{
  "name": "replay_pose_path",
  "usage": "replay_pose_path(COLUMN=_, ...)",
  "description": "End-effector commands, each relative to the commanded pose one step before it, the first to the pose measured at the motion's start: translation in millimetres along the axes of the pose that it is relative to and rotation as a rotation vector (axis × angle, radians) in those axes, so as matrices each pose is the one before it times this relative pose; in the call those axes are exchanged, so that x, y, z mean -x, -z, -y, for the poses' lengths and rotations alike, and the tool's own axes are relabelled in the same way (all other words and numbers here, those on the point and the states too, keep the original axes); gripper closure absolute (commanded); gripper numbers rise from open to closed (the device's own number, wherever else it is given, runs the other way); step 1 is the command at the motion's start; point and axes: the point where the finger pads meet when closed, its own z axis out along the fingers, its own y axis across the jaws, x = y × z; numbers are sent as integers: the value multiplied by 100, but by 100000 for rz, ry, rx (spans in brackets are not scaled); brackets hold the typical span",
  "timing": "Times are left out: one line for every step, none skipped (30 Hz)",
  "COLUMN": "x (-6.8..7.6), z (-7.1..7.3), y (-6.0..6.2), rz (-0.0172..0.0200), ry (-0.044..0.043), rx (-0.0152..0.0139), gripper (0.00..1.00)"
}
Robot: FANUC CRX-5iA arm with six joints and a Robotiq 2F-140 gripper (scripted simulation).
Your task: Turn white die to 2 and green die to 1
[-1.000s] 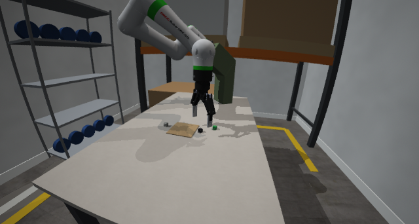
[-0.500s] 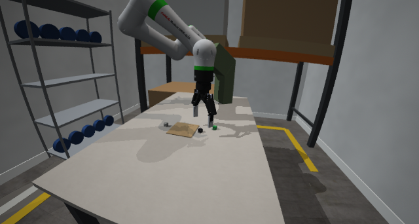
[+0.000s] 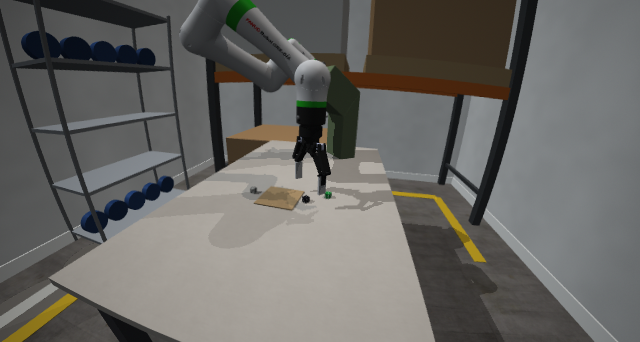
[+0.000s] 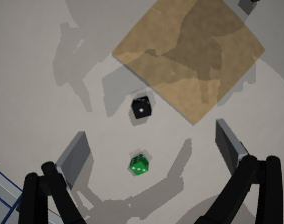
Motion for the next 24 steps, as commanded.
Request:
replay_pose_path(x=8, z=18, y=16, rz=9, ry=-2, rx=-31, gripper=0)
replay_pose_path(x=0, z=0, y=0, rz=0, ry=0, rx=0, gripper=0)
replay_pose_path(x=0, z=0, y=0, rz=0, ry=0, rx=0, gripper=0)
replay_pose_path(x=0, z=0, y=0, rz=0, ry=0, rx=0, gripper=0)
replay_pose_path(x=0, z=0, y=0, rz=0, ry=0, rx=0, gripper=0)
replay_pose_path(x=0, z=0, y=0, rz=0, ry=0, rx=0, gripper=0)
replay_pose_path(x=0, z=0, y=0, rz=0, ry=0, rx=0, gripper=0)
replay_pose_path(x=0, z=0, y=0, rz=0, ry=0, rx=0, gripper=0)
replay_pose_path(x=0, z=0, y=0, rz=0, ry=0, rx=0, gripper=0)
replay_pose_path(x=0, z=0, y=0, rz=0, ry=0, rx=0, gripper=0)
replay_pose_path(x=0, z=0, y=0, rz=0, ry=0, rx=0, gripper=0)
replay_pose_path(x=6, z=1, y=0, rz=0, ry=0, rx=0, gripper=0)
replay_pose_path(x=39, z=7, y=0, rz=0, ry=0, rx=0, gripper=0)
replay_pose_path(x=97, z=17, y=0, rz=0, ry=0, rx=0, gripper=0)
replay_pose_path(x=171, z=29, y=0, rz=0, ry=0, rx=0, gripper=0)
replay_pose_path(x=257, z=44, y=0, rz=0, ry=0, rx=0, gripper=0)
replay_pose_path(x=346, z=59, y=0, rz=0, ry=0, rx=0, gripper=0)
replay_pose_path(x=435, z=74, y=0, rz=0, ry=0, rx=0, gripper=0)
replay_pose_path(x=518, z=88, y=0, rz=0, ry=0, rx=0, gripper=0)
replay_pose_path(x=592, z=101, y=0, rz=0, ry=0, rx=0, gripper=0)
replay_pose_path(x=646, z=110, y=0, rz=0, ry=0, rx=0, gripper=0)
replay_pose_path(x=674, z=115, y=0, rz=0, ry=0, rx=0, gripper=0)
replay_pose_path(x=681, z=116, y=0, rz=0, ry=0, rx=0, gripper=0)
replay_pose_path(x=671, z=114, y=0, rz=0, ry=0, rx=0, gripper=0)
